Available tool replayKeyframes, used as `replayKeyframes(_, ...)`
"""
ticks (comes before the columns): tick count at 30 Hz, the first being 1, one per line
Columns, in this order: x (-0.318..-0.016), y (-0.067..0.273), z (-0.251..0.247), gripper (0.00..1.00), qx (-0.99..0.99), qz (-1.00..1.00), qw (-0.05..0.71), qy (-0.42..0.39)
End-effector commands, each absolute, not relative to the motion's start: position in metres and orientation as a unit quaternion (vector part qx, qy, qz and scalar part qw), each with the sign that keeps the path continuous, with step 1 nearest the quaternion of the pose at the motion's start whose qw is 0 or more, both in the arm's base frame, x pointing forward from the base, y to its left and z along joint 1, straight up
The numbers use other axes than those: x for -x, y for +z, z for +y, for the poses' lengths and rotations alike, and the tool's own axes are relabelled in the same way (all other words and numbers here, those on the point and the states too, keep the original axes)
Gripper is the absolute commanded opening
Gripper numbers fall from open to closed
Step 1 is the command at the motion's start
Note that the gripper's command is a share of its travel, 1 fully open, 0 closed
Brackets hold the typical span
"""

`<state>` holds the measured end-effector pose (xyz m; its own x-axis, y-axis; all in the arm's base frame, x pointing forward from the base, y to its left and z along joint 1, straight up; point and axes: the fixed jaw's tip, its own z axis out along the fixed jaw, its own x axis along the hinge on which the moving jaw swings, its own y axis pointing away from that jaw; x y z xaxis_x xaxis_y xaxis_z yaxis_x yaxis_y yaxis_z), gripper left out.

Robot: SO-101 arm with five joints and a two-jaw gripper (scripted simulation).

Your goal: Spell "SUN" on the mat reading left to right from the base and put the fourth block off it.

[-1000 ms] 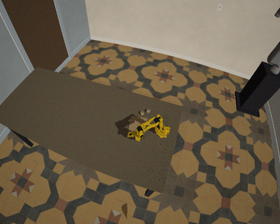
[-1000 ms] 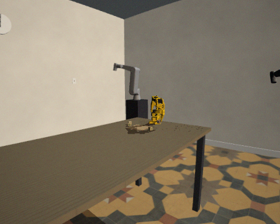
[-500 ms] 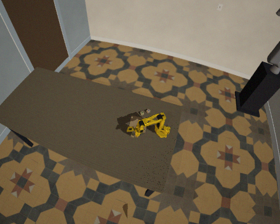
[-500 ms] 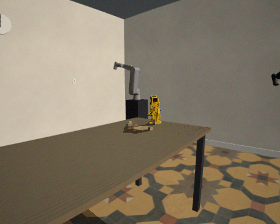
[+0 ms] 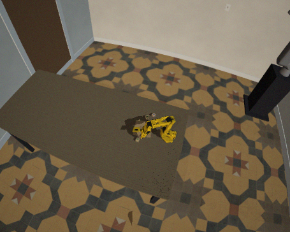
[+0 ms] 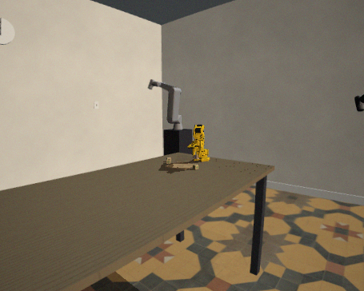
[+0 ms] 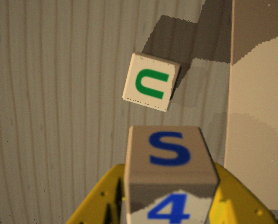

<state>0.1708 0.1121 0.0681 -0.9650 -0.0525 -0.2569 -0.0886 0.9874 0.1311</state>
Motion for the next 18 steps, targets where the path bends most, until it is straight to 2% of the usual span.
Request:
replayKeyframes(1, -0.178, 0.081, 0.114, 0.0, 0.036, 0.982, 0.163, 0.09)
replayKeyframes(7, -0.183, 0.081, 0.109, 0.0, 0.035, 0.976, 0.19, 0.096)
replayKeyframes(18, -0.201, 0.082, 0.083, 0.0, 0.035, 0.946, 0.307, 0.101)
